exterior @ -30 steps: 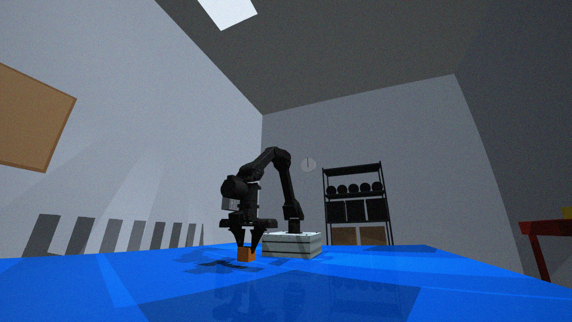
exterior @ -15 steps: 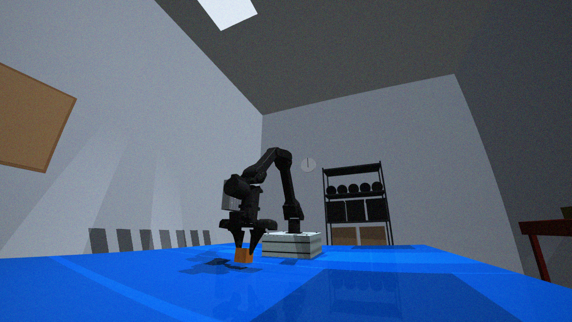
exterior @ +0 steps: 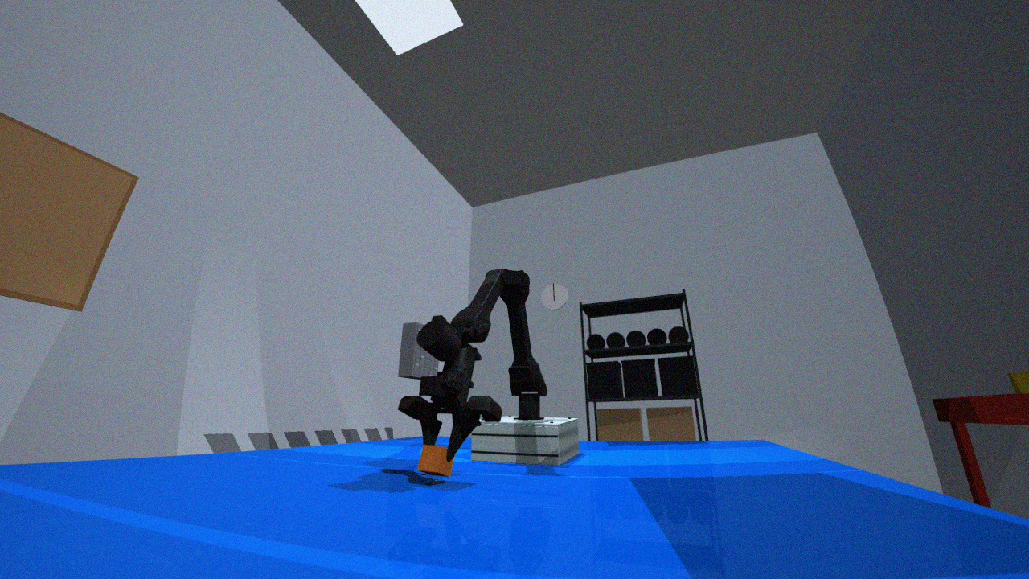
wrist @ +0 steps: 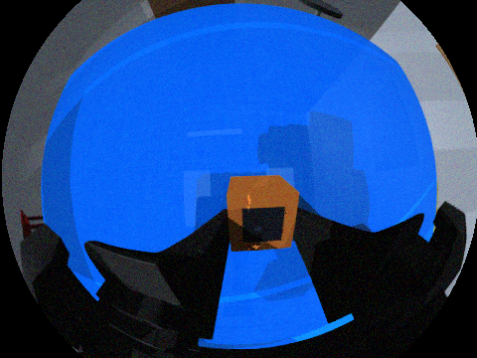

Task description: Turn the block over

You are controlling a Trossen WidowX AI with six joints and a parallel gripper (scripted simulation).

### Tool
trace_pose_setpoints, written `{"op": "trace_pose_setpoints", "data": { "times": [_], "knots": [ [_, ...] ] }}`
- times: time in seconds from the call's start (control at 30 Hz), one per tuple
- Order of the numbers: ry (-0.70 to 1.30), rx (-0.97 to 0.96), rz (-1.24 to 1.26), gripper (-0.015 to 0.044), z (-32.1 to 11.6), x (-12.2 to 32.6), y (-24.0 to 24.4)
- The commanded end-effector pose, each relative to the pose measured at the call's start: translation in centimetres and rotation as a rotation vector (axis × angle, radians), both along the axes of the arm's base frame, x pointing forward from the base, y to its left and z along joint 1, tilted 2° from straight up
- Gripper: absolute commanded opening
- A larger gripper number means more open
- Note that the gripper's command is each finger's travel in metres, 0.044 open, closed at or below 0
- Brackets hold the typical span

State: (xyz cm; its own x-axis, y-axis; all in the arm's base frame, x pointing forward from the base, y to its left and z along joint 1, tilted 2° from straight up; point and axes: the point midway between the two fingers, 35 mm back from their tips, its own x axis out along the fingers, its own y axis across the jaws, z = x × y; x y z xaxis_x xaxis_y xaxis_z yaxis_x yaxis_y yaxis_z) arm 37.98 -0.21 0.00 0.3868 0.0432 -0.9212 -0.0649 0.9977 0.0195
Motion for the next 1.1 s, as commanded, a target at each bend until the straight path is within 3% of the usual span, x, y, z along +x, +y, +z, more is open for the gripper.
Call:
{"op": "trace_pose_setpoints", "data": {
  "times": [0.0, 0.47, 1.07],
  "knots": [
    [-0.083, 0.010, -0.002, 0.0000, 0.4, -0.2, 0.1],
    [-0.183, 0.016, -0.003, 0.0000, 0.6, -0.6, 0.1],
    [-0.426, 0.032, -0.011, 0.0000, -2.5, 0.7, 0.1]
  ]
}}
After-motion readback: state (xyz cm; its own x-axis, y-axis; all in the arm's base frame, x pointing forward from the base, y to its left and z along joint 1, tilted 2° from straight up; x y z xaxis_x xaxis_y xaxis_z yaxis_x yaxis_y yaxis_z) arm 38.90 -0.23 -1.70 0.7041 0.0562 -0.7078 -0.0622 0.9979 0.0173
